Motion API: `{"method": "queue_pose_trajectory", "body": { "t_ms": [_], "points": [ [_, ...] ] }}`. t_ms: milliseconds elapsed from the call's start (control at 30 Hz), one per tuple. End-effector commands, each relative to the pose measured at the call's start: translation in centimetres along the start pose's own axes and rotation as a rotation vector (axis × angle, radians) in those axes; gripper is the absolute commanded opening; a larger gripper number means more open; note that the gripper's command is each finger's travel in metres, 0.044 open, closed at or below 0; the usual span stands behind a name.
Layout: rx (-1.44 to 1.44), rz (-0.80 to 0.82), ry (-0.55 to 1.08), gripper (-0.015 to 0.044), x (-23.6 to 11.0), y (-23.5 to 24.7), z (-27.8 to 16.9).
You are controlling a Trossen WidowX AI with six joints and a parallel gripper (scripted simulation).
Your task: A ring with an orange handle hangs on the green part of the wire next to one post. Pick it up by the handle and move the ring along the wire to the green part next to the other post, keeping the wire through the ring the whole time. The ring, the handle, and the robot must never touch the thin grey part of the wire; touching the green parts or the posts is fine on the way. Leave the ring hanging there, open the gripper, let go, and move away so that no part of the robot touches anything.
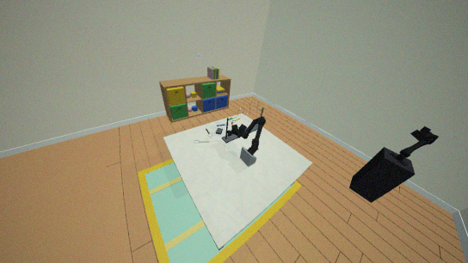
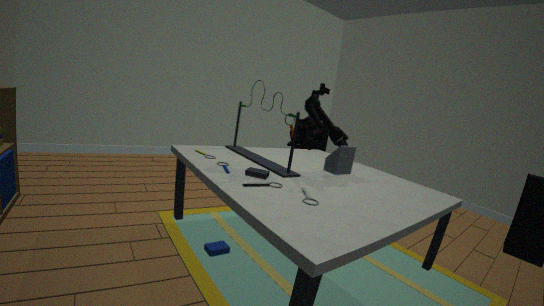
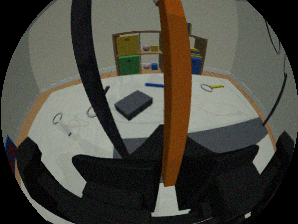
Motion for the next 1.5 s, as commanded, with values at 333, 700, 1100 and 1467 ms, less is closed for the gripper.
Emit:
{"method": "queue_pose_trajectory", "body": {
  "t_ms": [333, 700, 1100, 1467],
  "points": [
    [-0.005, 0.003, 0.000, -0.0150, 0.0, 0.1, -0.1],
    [0.000, 0.001, 0.000, 0.0139, 0.0, 0.0, -0.1],
    [-0.004, 0.005, 0.001, 0.0160, -4.3, 0.1, -0.1],
    [-0.005, 0.005, 0.001, 0.0160, -5.0, 0.1, -0.2]
  ]
}}
Point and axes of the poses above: the point midway between the two fingers, 35 mm back from their tips, its own x axis out along the fingers, its own y axis across the jaws, z = x × y, the point moved 7 cm from there along -x, back along the fingers, and after that the axes turned 9 degrees about -x, right-handed, at the moved point
